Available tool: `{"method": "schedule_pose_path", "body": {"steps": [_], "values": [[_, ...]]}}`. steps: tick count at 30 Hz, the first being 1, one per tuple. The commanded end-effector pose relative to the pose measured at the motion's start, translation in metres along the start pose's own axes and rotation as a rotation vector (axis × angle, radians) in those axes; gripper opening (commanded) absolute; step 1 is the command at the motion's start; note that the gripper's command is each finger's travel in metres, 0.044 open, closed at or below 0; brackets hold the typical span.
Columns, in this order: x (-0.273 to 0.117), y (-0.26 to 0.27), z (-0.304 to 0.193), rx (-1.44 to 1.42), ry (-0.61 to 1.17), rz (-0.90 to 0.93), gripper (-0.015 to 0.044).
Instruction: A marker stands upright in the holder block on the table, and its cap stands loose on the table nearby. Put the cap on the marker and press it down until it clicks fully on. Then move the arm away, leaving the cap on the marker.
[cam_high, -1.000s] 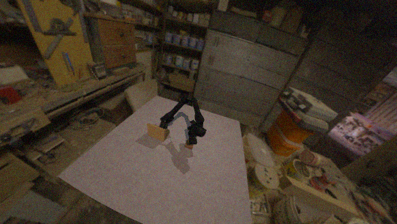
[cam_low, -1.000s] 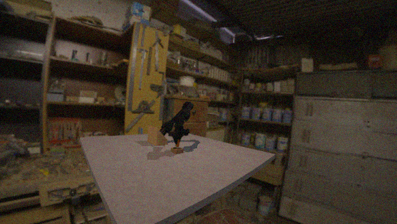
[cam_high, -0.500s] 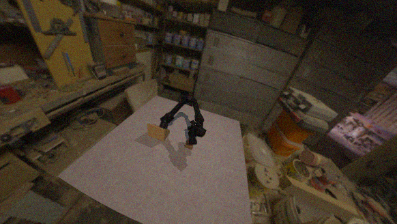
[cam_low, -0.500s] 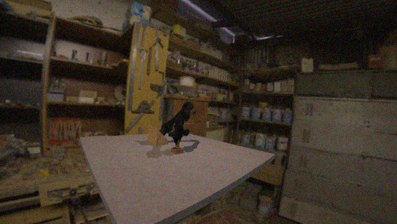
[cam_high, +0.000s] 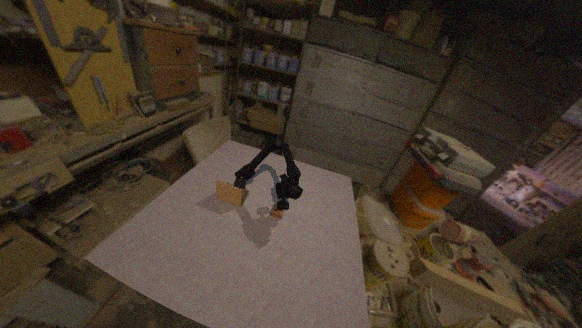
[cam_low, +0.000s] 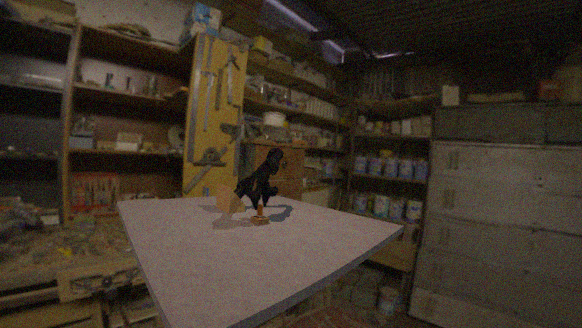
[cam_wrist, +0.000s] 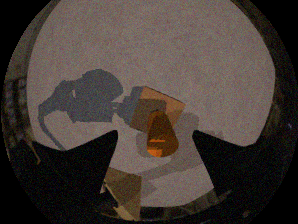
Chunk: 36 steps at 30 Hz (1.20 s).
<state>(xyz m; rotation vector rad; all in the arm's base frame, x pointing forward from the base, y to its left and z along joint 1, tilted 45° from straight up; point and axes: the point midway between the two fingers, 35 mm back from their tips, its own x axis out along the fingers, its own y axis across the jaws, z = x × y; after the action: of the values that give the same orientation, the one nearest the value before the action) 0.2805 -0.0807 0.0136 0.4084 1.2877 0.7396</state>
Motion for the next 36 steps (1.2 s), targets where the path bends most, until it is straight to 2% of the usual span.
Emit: {"method": "schedule_pose_path", "body": {"steps": [1, 6, 12, 23, 36], "values": [[-0.048, -0.004, 0.000, -0.003, -0.016, -0.021, 0.0440], [-0.058, -0.003, -0.001, -0.003, -0.016, -0.020, 0.0440], [-0.049, -0.003, -0.004, 0.348, -0.022, -0.013, 0.0282], [-0.048, -0.003, -0.004, 0.363, -0.022, -0.013, 0.0000], [-0.045, -0.003, -0.004, 0.363, -0.022, -0.013, 0.0000]]}}
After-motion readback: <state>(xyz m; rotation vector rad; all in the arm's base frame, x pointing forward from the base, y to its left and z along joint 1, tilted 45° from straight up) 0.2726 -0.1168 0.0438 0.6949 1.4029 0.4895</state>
